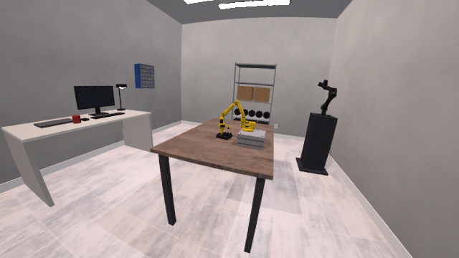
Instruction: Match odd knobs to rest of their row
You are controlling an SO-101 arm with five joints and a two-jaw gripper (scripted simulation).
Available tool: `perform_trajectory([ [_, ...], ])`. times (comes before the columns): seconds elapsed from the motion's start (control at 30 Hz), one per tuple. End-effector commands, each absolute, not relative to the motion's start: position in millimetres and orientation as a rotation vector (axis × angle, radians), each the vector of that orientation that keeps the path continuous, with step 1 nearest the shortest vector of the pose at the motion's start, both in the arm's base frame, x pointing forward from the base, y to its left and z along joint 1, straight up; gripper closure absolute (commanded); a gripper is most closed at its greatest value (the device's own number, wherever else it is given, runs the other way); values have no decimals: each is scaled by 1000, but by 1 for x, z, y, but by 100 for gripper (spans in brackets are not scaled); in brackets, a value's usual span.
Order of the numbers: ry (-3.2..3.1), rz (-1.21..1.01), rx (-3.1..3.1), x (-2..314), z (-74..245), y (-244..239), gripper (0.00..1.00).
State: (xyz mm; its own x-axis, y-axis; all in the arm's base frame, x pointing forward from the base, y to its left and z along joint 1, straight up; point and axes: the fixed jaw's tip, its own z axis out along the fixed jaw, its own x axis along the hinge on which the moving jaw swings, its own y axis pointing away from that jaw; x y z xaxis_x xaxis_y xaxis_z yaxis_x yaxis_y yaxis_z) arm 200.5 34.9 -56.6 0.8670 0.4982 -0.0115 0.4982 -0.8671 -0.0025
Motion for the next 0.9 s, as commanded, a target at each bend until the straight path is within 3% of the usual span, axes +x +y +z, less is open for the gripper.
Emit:
perform_trajectory([
  [0.0, 819, -9, 3033, 202, -62, 36, 90],
  [0.87, 819, -9, 3033, 205, -67, 37, 90],
])
